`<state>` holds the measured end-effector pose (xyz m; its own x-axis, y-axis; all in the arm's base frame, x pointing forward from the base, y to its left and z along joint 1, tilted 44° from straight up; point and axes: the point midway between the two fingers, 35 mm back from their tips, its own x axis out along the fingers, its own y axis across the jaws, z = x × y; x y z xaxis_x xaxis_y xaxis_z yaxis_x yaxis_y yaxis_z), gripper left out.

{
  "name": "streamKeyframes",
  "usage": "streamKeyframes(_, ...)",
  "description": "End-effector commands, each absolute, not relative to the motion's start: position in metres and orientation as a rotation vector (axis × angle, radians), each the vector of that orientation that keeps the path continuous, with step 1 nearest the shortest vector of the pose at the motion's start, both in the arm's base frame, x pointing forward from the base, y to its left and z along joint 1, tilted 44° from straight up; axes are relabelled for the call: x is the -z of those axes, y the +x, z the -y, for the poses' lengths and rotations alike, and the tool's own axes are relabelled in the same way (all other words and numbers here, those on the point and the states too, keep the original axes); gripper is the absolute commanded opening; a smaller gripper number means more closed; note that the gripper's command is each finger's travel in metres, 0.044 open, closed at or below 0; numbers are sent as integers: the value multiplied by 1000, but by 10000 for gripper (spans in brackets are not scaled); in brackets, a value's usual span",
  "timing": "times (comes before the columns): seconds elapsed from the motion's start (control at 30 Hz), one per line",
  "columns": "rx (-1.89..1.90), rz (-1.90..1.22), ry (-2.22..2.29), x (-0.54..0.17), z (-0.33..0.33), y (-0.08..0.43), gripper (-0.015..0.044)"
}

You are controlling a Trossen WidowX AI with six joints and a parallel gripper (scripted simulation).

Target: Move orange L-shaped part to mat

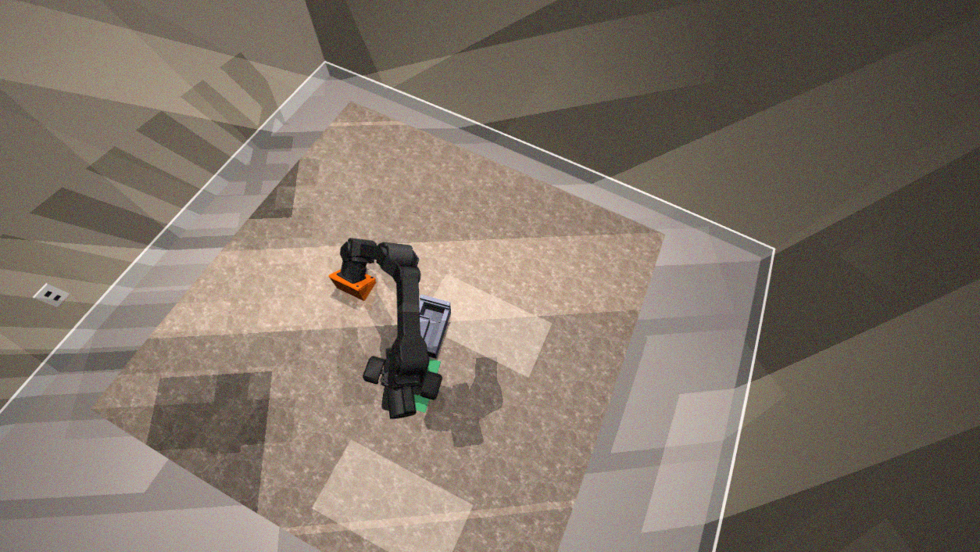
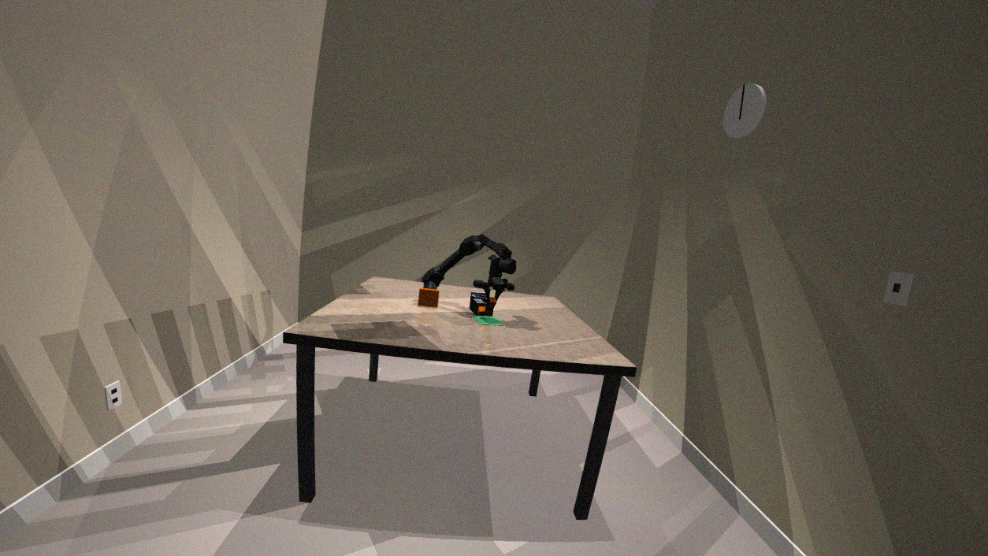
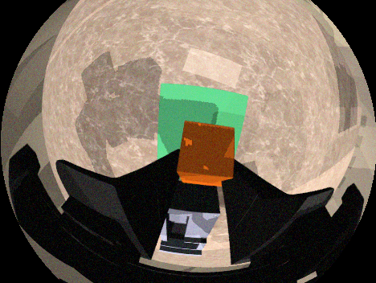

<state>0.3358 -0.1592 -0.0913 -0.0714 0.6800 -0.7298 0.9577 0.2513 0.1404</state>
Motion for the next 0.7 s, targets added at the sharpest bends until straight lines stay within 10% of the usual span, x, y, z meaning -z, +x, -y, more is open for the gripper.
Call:
streamKeyframes(0.0, 502, -1823, 1506, 97, 153, 335, 0)
streamKeyframes(0.67, 502, -1823, 1506, 104, 145, 334, 0)
